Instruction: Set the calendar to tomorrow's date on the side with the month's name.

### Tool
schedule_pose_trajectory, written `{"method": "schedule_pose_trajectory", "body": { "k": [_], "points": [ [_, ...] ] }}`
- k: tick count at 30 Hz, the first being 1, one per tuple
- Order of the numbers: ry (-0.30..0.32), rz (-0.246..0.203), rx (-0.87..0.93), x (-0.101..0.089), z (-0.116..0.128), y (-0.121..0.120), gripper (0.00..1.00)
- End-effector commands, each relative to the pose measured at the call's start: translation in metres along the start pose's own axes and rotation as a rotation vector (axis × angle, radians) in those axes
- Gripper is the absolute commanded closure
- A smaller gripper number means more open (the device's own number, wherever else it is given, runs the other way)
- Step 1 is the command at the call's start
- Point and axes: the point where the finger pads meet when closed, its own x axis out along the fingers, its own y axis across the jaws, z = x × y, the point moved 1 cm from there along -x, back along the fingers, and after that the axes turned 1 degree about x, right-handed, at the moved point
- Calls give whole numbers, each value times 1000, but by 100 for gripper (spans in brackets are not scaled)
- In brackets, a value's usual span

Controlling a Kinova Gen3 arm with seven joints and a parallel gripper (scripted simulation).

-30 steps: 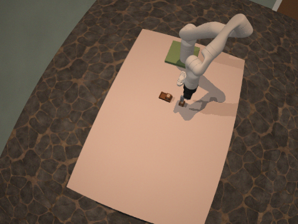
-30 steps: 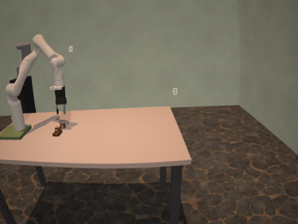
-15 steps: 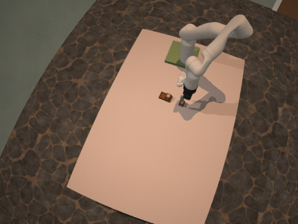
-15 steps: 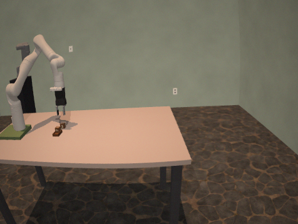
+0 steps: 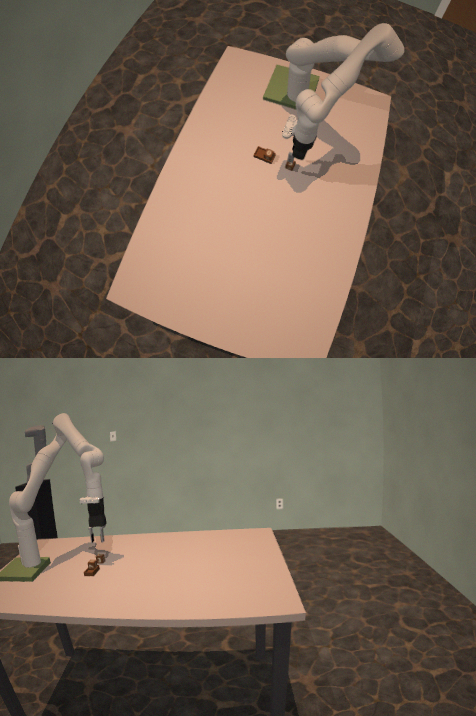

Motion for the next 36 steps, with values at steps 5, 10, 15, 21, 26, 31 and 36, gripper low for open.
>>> {"method": "schedule_pose_trajectory", "body": {
  "k": [5, 10, 15, 21, 26, 31, 36],
  "points": [
    [-1, -1, 0, 0, 0, 0, 10],
    [-1, -1, 0, 0, 0, 0, 10],
    [-1, -1, 0, 0, 0, 0, 10],
    [-1, -1, 0, 1, 0, 0, 10],
    [-1, -1, 0, 4, 0, 0, 10],
    [-1, -1, 0, 10, 0, 0, 10],
    [-1, -1, 0, 17, 0, 0, 10]
  ]
}}
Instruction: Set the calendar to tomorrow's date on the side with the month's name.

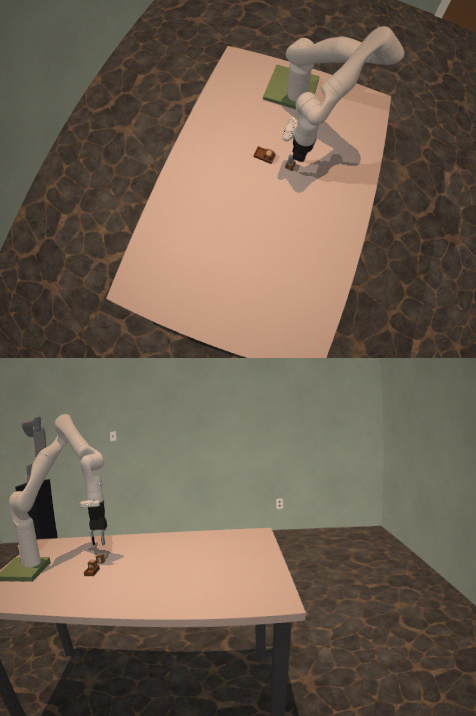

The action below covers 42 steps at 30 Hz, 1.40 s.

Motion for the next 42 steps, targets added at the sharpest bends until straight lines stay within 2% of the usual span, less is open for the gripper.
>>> {"method": "schedule_pose_trajectory", "body": {
  "k": [1, 17, 30, 42],
  "points": [
    [4, 3, 5, 3, -2, 0, 10],
    [4, 3, 5, 26, -2, 0, 10],
    [4, 3, 5, 36, -2, 0, 10],
    [4, 3, 5, 38, -2, 1, 10]
  ]
}}
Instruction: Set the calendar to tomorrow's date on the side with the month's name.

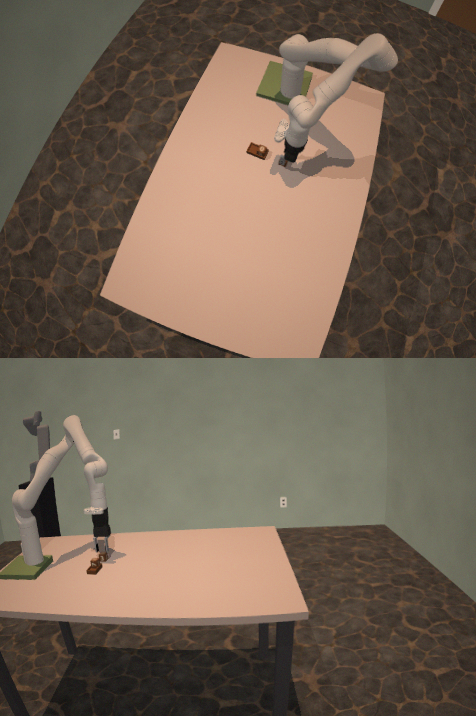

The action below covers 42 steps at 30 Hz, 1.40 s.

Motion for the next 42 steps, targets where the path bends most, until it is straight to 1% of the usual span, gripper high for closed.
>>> {"method": "schedule_pose_trajectory", "body": {
  "k": [1, 36, 42],
  "points": [
    [0, -1, 0, 0, 0, 0, 10],
    [0, -1, 0, 0, 0, 0, 10],
    [-1, -1, 0, 3, 0, 0, 10]
  ]
}}
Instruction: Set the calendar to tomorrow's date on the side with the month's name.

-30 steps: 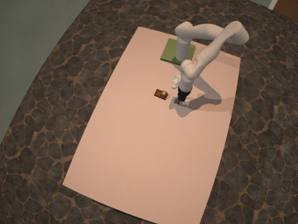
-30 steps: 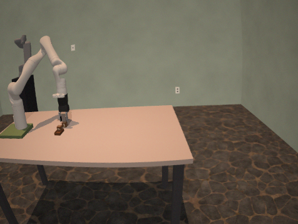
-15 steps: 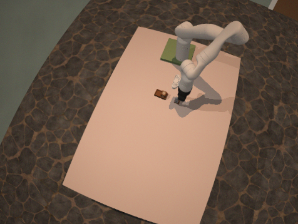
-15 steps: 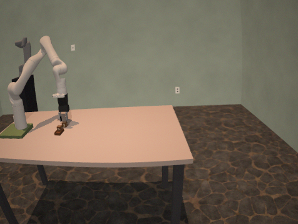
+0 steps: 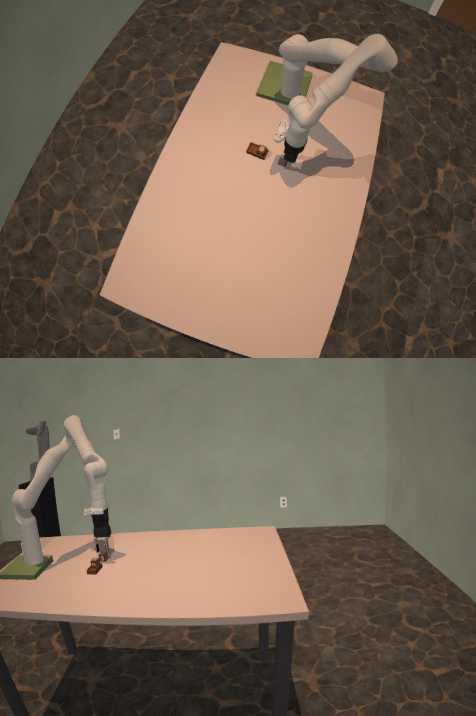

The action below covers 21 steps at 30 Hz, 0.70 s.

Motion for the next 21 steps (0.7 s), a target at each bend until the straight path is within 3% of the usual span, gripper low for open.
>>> {"method": "schedule_pose_trajectory", "body": {
  "k": [1, 21],
  "points": [
    [1, 1, 1, 3, -1, 0, 10],
    [1, 1, 1, 26, -1, 0, 10]
  ]
}}
